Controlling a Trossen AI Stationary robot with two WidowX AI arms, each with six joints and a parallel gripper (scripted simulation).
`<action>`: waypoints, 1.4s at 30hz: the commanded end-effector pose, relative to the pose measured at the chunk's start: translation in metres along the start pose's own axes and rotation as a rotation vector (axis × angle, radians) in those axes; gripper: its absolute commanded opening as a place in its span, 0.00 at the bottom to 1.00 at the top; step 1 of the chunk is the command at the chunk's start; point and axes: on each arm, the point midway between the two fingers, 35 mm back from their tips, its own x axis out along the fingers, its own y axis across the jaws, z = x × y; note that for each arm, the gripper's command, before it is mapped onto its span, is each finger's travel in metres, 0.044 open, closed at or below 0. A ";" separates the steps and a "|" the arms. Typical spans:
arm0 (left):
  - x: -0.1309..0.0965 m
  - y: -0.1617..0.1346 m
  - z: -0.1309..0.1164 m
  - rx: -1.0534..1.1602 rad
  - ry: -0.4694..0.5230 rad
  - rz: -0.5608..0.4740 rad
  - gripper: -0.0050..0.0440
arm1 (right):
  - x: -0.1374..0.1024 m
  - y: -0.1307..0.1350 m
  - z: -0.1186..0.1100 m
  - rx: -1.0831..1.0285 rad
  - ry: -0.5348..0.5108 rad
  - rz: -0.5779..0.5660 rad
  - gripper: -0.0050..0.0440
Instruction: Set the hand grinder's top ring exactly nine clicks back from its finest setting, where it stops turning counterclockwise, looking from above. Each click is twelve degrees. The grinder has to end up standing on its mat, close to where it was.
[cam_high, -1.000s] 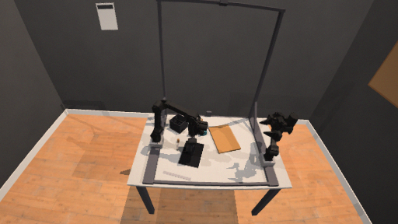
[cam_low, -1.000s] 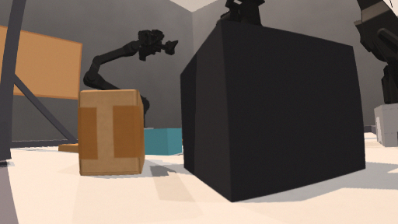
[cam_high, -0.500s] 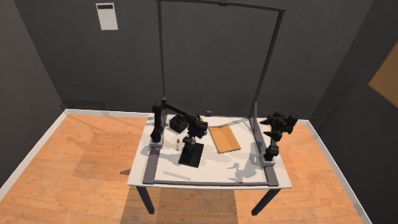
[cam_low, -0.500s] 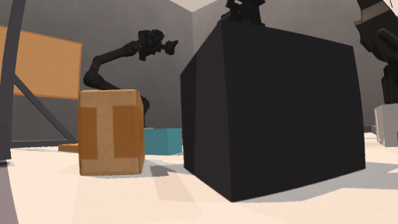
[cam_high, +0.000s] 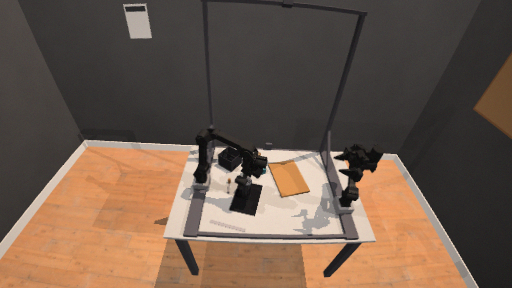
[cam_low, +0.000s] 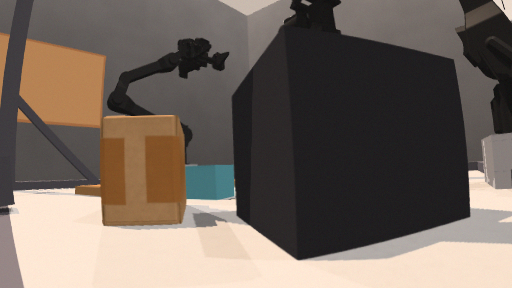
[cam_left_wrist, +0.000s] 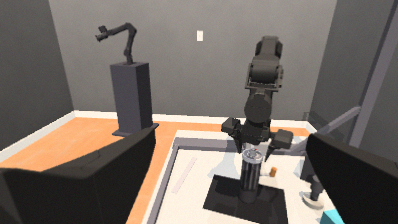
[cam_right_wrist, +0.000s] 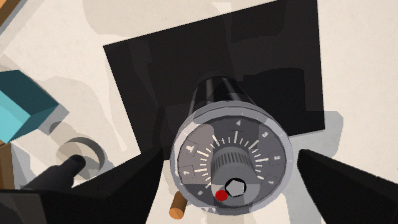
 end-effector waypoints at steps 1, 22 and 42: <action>0.000 -0.001 0.003 0.006 -0.002 -0.004 0.92 | -0.007 0.001 0.002 -0.003 -0.027 0.007 0.78; 0.000 -0.001 0.003 0.006 -0.002 -0.004 0.92 | -0.007 0.001 0.002 -0.003 -0.027 0.007 0.70; 0.000 -0.001 0.003 0.006 -0.002 -0.004 0.92 | -0.007 0.001 0.002 -0.381 -0.028 0.002 0.70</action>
